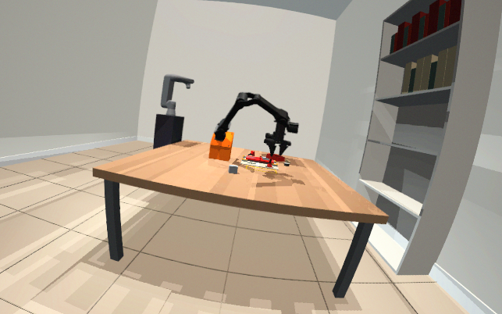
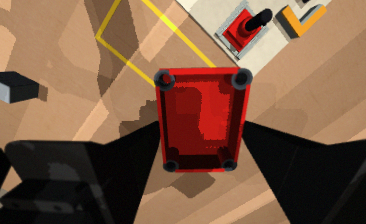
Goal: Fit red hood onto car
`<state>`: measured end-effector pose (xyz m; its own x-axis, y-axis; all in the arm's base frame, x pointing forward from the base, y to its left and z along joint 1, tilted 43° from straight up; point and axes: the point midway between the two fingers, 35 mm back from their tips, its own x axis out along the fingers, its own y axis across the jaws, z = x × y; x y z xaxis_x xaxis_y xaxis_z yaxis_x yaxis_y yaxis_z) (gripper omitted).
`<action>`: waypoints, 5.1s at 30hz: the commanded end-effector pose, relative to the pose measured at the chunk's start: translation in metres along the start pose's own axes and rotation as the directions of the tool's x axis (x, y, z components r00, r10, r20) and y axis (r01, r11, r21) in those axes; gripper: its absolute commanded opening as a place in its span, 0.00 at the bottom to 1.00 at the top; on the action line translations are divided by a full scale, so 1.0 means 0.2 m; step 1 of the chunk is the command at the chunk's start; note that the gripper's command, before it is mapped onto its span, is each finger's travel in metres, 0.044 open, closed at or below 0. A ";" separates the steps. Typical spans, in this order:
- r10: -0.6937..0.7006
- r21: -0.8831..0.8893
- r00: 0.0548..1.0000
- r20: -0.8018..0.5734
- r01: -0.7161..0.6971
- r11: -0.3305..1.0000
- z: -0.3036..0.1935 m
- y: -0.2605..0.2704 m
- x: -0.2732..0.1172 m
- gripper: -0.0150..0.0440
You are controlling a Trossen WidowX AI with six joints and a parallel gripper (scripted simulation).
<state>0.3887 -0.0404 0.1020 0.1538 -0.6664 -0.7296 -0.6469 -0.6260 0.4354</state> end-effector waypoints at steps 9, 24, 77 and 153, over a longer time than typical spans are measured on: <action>-0.003 -0.341 1.000 0.002 0.004 0.940 0.03 0.03 0.00 0.25; -0.004 -0.698 1.000 0.003 0.005 0.716 0.07 0.07 0.00 0.25; -0.004 0.549 1.000 0.004 0.001 0.836 0.06 0.06 0.08 0.25; -0.004 0.211 1.000 0.004 -0.005 -0.977 0.06 0.06 0.23 0.25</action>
<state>0.3785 -0.0727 0.0697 0.1553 -0.6647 -0.7307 0.3857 0.7218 -0.5746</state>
